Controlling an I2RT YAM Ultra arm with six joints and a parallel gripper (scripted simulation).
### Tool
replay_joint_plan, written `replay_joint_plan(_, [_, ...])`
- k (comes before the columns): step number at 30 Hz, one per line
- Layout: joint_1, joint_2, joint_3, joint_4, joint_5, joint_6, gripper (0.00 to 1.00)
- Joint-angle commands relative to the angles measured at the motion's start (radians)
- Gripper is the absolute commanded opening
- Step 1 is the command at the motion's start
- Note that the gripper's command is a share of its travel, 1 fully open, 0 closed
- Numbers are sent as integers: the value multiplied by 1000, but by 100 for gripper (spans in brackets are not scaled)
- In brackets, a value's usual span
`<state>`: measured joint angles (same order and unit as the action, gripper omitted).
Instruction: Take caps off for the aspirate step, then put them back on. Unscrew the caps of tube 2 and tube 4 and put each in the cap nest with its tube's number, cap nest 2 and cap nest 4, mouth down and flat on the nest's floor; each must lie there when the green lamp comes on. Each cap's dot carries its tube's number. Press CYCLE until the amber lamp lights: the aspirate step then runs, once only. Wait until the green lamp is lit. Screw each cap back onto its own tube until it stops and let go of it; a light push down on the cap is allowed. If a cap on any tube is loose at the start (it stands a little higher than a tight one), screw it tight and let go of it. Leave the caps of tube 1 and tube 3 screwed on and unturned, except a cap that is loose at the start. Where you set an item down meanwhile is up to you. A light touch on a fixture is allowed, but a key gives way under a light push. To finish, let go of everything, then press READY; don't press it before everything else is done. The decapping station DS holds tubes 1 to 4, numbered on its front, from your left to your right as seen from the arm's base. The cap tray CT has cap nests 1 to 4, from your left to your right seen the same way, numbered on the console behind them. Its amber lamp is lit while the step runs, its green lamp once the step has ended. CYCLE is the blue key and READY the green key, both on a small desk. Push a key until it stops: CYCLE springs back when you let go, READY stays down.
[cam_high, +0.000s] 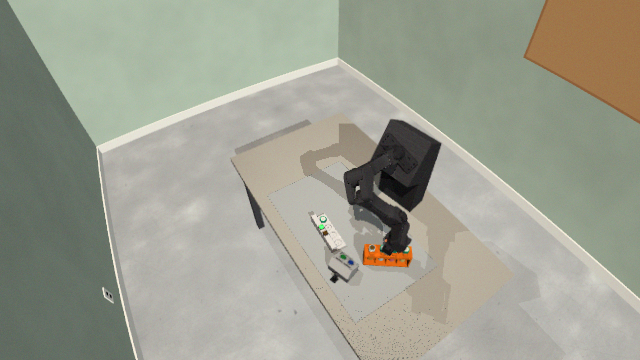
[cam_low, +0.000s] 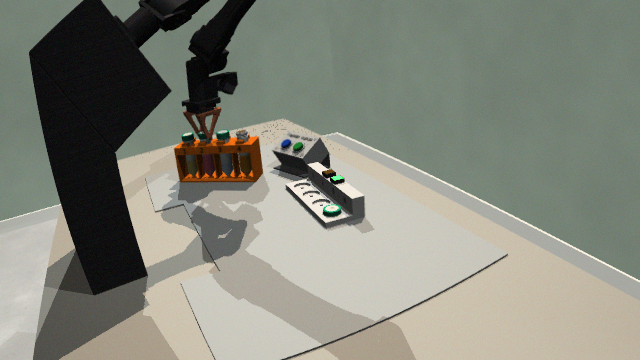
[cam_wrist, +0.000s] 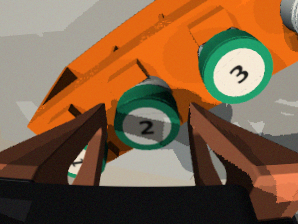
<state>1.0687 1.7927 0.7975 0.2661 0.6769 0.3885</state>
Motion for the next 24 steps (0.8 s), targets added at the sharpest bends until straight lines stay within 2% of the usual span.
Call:
replay_joint_plan(1, [6, -6, -1, -1, 1, -98, 49])
replay_joint_plan(7, [6, -6, 0, -1, 1, -338, 49])
replay_joint_plan(9, [6, -6, 0, -1, 1, -338, 49])
replay_joint_plan(24, [6, -6, 0, -1, 1, -938, 49])
